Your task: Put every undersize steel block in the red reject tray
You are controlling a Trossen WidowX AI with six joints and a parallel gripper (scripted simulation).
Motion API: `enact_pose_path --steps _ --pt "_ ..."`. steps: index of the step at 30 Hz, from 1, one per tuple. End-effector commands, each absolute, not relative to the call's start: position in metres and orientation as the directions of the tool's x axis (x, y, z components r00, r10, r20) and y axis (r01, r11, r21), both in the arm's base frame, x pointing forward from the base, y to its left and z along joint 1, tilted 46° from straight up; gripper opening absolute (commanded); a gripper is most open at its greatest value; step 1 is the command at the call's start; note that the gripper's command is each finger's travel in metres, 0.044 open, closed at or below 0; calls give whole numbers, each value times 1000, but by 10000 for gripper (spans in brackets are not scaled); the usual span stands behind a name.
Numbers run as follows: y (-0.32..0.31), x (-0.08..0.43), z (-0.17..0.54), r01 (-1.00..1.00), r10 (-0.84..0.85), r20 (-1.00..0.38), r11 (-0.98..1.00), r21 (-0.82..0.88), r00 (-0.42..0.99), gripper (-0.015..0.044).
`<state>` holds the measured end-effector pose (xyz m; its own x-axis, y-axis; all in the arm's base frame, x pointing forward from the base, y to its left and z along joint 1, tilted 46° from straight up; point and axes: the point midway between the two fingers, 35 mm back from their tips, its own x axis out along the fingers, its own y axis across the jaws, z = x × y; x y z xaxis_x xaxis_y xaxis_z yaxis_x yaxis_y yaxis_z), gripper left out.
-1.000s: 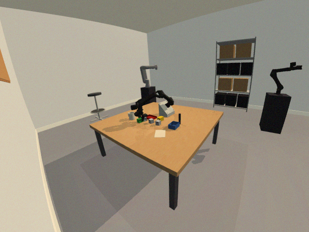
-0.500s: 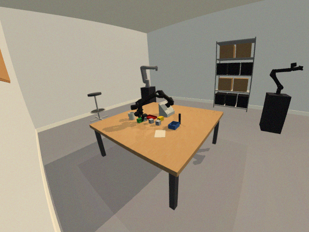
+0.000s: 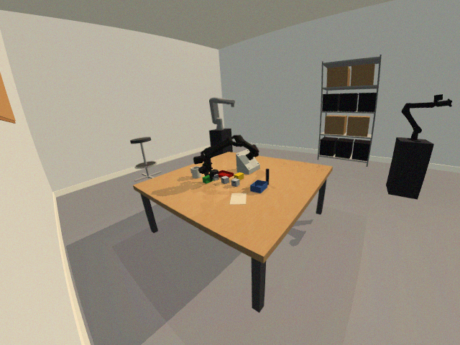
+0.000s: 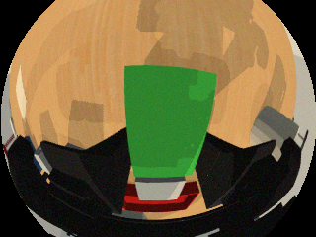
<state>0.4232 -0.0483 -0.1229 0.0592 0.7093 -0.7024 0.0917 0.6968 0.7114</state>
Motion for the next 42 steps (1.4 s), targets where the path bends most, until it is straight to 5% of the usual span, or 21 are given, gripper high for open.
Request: enact_pose_path --steps 1,42 --pt "-49 427 -123 97 709 -703 697 710 59 0" --pt "-51 452 -123 96 708 -703 697 710 60 0"
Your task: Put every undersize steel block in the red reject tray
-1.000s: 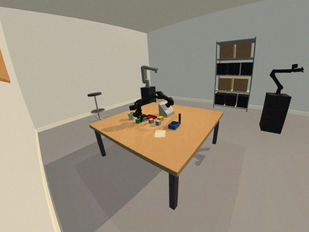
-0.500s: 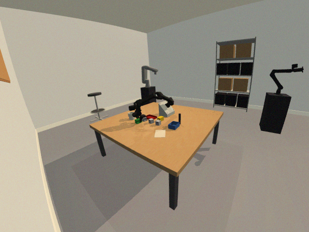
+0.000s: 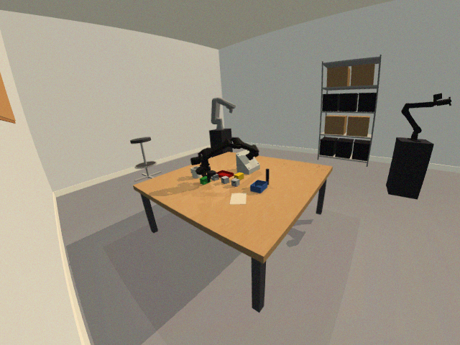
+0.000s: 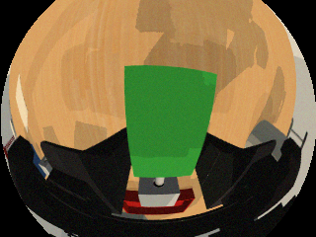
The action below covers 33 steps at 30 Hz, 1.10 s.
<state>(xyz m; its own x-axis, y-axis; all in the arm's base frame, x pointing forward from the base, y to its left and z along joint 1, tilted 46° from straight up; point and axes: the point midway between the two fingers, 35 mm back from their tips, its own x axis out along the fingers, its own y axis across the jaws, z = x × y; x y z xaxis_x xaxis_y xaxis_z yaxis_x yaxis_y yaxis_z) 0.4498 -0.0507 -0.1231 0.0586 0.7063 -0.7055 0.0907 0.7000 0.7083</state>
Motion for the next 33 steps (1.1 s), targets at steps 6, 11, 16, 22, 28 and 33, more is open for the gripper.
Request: enact_pose_path --steps 6,11,16,22,28,33 --pt "-51 456 -123 95 708 -703 697 710 60 0" --pt "-51 458 -123 95 708 -703 697 711 60 0" --pt "-51 461 -123 95 708 -703 697 711 60 0" --pt "-52 464 -122 95 708 -703 697 711 60 0" --pt "-59 464 -115 93 707 -704 699 709 60 0" --pt "-74 460 -98 96 712 -701 696 712 44 0"
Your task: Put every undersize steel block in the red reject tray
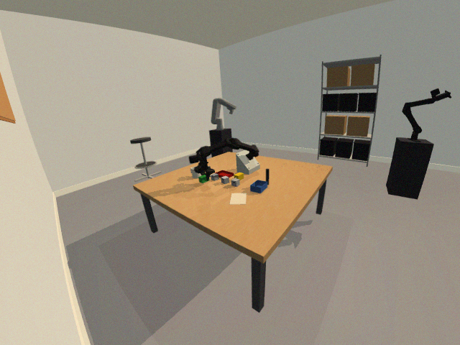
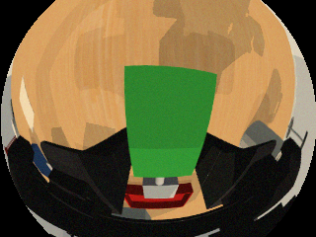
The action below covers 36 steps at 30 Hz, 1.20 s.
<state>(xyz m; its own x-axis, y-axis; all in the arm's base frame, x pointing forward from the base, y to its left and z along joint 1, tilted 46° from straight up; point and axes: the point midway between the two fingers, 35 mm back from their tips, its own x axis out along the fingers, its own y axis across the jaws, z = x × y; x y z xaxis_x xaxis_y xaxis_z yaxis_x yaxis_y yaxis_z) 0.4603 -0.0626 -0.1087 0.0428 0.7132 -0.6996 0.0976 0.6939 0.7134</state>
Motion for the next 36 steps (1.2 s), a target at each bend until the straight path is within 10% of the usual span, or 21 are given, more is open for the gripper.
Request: enact_pose_path --steps 1,36 --pt "-73 460 -97 97 713 -700 695 713 42 0" --pt "-23 460 -6 271 711 -701 666 695 49 0"
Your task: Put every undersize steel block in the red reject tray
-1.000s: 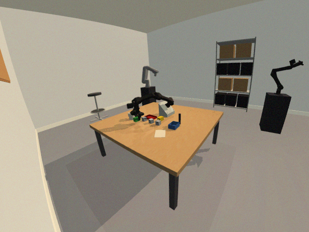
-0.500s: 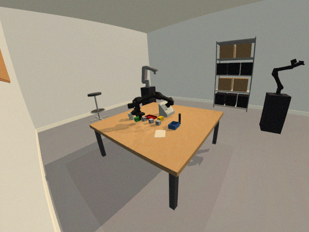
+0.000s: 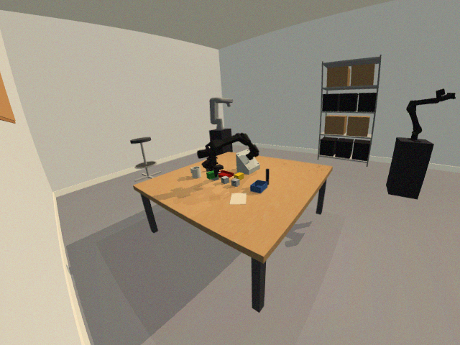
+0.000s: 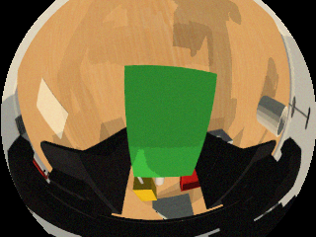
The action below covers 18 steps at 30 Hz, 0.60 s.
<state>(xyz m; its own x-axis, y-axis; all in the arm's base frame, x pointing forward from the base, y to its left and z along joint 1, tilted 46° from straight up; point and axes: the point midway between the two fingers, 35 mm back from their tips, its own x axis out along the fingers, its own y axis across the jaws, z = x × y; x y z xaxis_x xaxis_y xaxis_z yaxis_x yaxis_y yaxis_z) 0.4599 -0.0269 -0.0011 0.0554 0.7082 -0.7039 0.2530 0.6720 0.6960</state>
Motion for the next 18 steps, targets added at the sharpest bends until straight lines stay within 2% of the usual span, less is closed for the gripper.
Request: enact_pose_path --steps 1,18 --pt "-23 460 -6 271 711 -701 666 695 49 0" --pt "-6 462 -25 264 712 -701 667 696 49 0"
